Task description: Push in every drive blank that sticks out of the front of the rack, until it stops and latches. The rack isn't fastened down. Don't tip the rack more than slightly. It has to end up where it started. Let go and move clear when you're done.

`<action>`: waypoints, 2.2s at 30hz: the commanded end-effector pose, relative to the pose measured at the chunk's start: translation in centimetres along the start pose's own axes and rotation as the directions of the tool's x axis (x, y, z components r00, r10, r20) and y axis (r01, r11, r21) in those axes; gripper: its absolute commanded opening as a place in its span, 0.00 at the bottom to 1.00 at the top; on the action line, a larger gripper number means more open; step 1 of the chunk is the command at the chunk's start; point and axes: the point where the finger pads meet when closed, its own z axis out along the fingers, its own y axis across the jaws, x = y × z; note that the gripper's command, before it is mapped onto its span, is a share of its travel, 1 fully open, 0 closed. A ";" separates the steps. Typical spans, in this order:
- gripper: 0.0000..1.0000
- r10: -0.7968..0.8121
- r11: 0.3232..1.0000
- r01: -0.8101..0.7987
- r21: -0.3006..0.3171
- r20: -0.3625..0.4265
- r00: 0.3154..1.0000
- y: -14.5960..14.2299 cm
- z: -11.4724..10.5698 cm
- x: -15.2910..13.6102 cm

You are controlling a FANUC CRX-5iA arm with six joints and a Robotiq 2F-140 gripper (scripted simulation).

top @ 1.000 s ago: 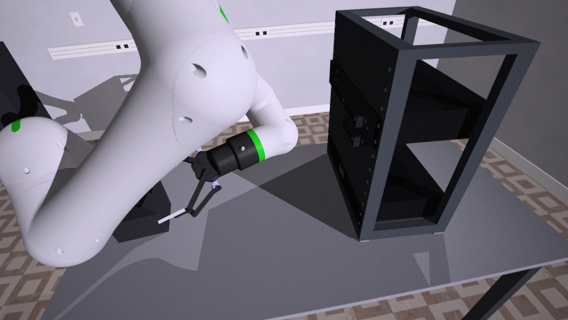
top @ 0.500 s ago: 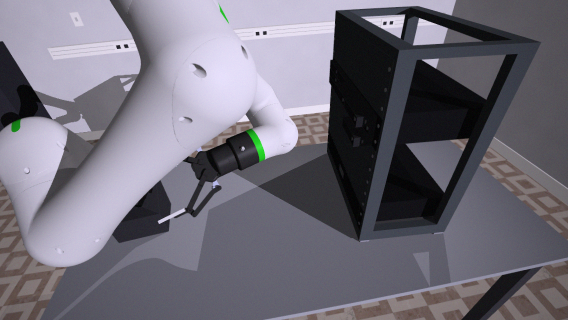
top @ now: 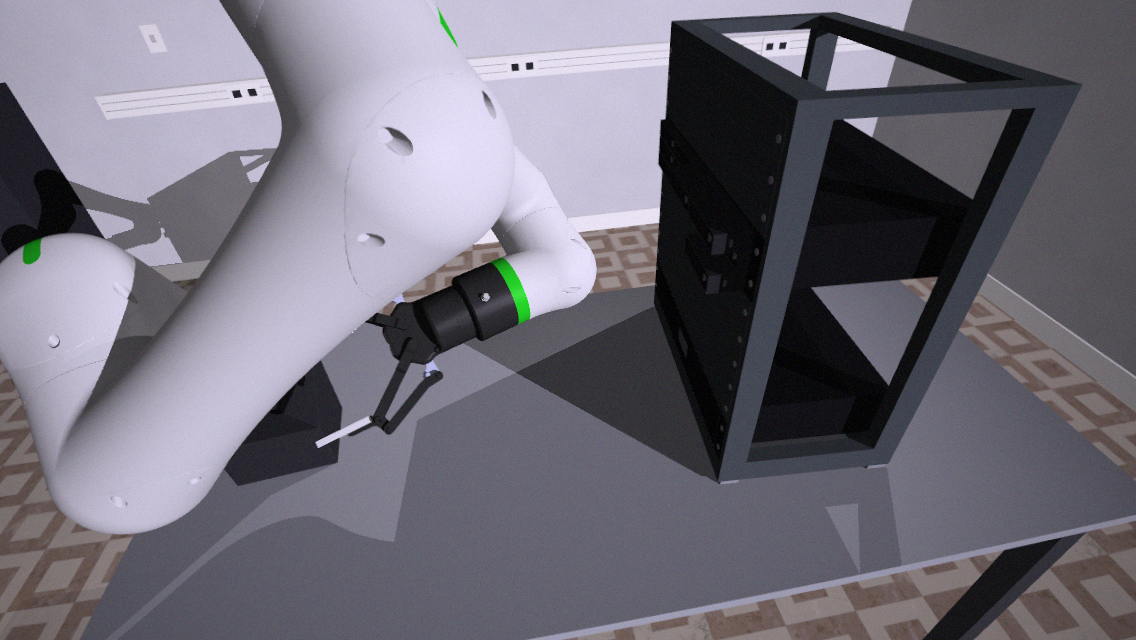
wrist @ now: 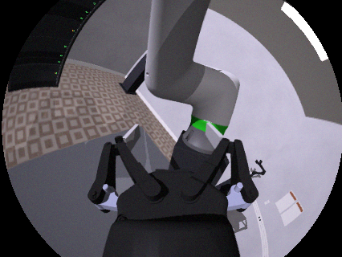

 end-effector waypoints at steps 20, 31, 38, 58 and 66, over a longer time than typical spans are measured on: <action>1.00 -0.004 1.000 0.004 0.001 0.003 1.000 0.0 -0.1 0.0; 1.00 -0.031 1.000 0.031 0.005 0.019 0.999 0.0 -0.3 -0.1; 1.00 -0.080 0.997 0.080 0.013 0.048 0.996 -0.1 -0.9 -0.3; 1.00 -0.344 0.938 0.329 0.106 0.185 0.920 -0.5 -3.9 -1.0; 1.00 -0.469 0.882 0.437 0.178 0.233 0.852 -0.7 -5.6 -1.2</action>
